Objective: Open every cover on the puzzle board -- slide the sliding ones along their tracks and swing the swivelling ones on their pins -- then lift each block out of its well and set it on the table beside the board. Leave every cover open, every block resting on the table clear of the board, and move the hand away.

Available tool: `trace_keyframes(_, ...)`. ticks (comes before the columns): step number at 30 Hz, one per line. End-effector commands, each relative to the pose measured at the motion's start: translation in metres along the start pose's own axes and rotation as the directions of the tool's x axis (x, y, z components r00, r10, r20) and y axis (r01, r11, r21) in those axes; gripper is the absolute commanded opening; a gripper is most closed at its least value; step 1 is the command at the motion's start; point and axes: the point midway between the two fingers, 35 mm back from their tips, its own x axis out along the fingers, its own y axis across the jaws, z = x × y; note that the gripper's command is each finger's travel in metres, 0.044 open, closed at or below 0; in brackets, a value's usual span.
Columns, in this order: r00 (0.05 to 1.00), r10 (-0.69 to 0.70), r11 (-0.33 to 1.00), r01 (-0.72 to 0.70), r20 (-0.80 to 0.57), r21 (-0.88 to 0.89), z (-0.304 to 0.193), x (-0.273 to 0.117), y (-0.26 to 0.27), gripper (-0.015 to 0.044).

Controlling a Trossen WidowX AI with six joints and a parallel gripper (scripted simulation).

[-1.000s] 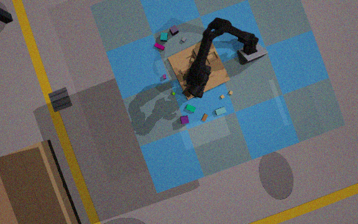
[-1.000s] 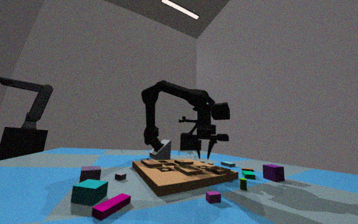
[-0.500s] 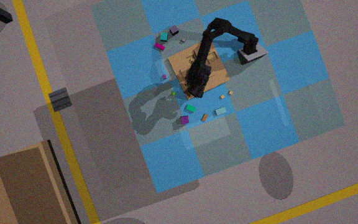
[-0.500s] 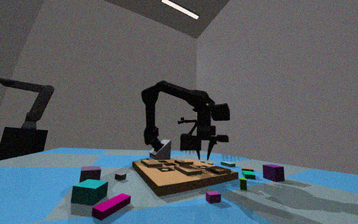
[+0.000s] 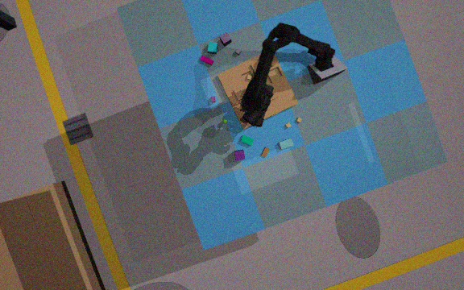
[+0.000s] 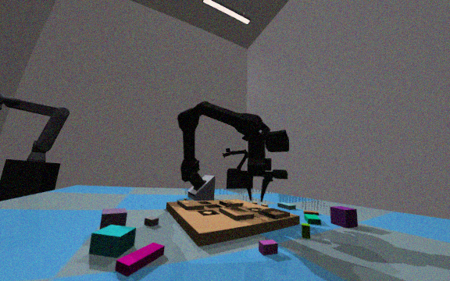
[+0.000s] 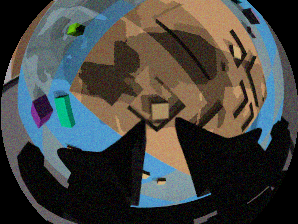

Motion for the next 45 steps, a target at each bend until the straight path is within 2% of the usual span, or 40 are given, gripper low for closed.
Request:
trace_keyframes(1,1.000,-0.007,1.000,0.007,0.002,-0.004,0.000,0.006,-0.001,0.0144)
trace_keyframes(45,1.000,-0.008,1.000,0.008,0.003,-0.003,0.001,0.034,-0.002,0.0144)
